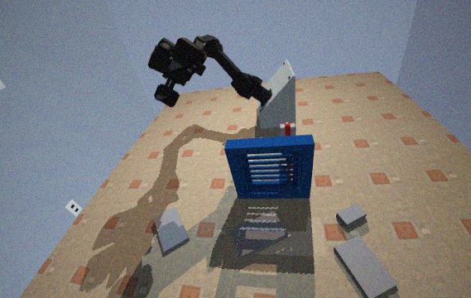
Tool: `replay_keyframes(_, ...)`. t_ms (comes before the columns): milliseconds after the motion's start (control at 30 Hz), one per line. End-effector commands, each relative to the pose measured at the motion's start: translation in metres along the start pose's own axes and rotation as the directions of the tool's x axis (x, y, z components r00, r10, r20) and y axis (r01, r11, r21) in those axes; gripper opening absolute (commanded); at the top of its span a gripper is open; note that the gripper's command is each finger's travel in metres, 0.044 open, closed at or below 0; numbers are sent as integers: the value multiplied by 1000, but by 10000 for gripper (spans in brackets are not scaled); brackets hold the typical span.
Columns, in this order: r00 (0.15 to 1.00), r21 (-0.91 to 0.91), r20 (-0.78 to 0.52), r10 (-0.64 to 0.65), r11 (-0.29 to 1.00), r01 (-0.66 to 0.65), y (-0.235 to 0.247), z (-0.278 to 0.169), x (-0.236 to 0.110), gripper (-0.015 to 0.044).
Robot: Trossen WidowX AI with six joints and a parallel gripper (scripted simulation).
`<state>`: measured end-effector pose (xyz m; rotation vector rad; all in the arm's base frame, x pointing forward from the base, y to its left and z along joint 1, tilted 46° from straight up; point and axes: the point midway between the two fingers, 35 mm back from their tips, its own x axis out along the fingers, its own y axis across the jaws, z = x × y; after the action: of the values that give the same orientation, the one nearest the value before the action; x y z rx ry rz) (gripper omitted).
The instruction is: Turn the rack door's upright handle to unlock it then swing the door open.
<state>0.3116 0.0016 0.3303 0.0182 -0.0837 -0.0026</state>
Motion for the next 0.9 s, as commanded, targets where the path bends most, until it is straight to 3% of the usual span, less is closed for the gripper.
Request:
replay_keyframes(0,1000,2,-4,0,1000,0,0,-1,1,374)
replay_keyframes(100,998,24,-63,-2,1000,4,3,-10,9,296)
replay_keyframes(467,944,89,-329,-14,995,46,19,-55,38,296)
replay_keyframes(867,812,92,-582,-40,989,115,41,-106,54,296)
